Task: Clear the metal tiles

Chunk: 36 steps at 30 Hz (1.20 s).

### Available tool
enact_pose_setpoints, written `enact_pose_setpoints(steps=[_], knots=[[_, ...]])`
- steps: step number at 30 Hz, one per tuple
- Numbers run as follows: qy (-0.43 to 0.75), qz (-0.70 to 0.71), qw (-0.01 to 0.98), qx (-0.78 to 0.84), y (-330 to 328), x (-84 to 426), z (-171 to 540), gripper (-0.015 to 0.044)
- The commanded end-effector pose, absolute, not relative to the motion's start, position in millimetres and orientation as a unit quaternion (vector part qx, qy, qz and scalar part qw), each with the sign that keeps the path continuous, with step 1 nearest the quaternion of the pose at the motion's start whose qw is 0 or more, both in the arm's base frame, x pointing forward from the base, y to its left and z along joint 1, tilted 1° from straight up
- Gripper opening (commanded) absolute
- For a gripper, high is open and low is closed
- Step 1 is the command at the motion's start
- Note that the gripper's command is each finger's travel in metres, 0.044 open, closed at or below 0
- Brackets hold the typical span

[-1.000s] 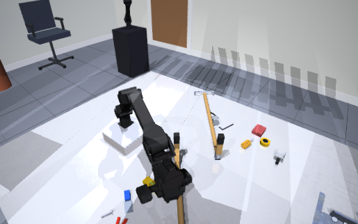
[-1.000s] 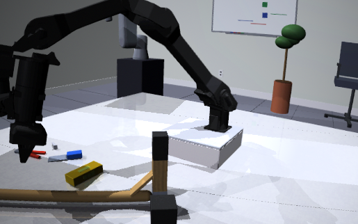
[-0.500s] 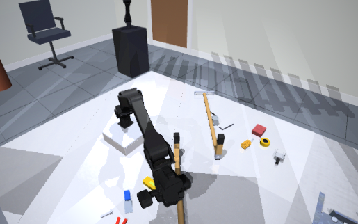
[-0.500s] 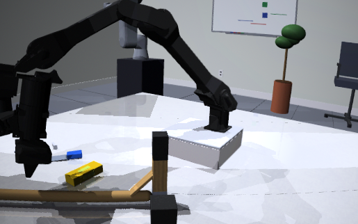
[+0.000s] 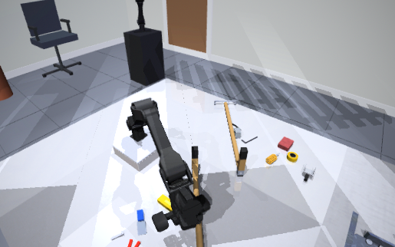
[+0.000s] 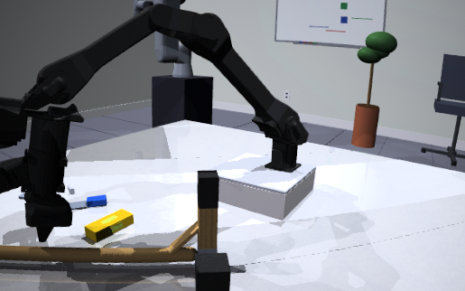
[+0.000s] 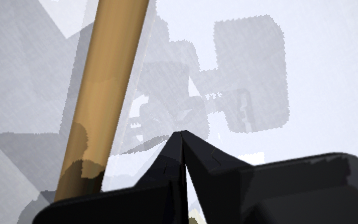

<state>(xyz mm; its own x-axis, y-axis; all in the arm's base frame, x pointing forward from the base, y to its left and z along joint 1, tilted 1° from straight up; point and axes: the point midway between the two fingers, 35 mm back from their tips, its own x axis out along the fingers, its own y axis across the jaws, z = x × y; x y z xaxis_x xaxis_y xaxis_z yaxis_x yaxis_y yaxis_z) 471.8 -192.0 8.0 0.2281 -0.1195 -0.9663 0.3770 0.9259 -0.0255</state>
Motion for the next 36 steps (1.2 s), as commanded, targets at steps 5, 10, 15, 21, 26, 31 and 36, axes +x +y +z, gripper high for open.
enact_pose_setpoints(steps=[5,10,15,21,26,31,36], knots=[[0.601,-0.161,0.775,0.109,-187.2,478.5,5.8,0.0],[0.601,-0.161,0.775,0.109,-184.4,482.6,6.1,0.0],[0.601,-0.16,0.775,0.109,-181.4,486.7,6.3,0.0],[0.601,-0.16,0.775,0.11,-177.8,491.6,6.6,0.0],[0.601,-0.16,0.776,0.11,-174.7,495.6,6.8,0.0],[0.601,-0.16,0.776,0.11,-171.5,499.5,7.0,0.0],[0.601,-0.16,0.776,0.11,-168.2,503.3,7.1,0.0]])
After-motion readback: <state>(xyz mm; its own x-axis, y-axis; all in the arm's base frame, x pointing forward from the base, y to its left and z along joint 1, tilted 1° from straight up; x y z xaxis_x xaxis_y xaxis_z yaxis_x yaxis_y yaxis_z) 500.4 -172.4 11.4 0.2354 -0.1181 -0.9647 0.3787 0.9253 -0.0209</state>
